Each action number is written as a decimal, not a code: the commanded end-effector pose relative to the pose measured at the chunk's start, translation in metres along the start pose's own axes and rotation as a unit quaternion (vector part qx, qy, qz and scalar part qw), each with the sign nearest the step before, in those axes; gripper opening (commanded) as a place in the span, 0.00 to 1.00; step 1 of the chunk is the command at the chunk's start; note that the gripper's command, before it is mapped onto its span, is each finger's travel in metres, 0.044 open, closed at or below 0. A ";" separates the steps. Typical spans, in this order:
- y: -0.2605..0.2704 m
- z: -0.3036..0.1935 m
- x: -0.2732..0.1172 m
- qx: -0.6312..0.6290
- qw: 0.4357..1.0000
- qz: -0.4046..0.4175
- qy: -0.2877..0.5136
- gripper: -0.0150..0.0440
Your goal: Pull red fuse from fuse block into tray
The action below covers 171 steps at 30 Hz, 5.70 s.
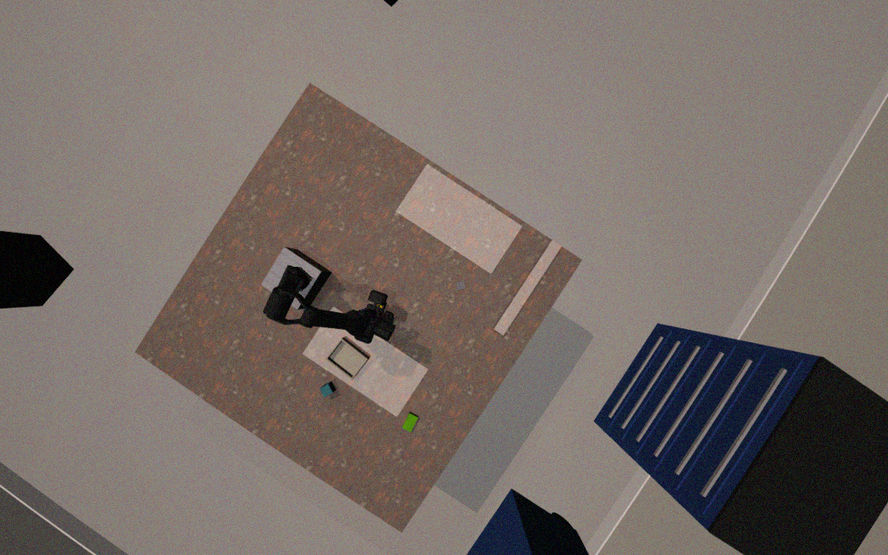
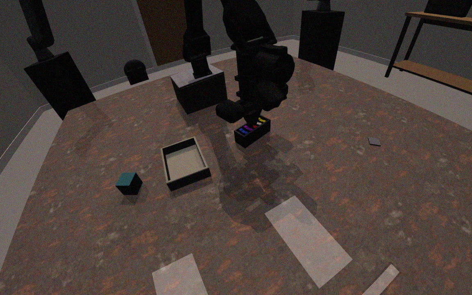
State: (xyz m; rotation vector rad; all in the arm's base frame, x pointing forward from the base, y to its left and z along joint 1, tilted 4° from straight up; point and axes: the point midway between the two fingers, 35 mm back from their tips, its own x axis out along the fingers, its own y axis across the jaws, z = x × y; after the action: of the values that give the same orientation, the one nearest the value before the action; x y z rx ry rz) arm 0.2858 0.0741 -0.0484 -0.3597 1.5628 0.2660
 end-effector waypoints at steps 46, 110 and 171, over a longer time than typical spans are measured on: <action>0.000 0.001 -0.019 0.000 1.000 0.001 0.000 0.25; -0.030 0.002 -0.061 0.001 1.000 0.001 -0.001 0.25; -0.205 -0.049 -0.022 0.001 1.000 -0.006 0.002 0.25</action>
State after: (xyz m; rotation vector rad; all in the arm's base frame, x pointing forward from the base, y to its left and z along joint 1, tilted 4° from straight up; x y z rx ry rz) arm 0.3212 -0.1316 -0.0088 -0.3657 1.5590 0.2509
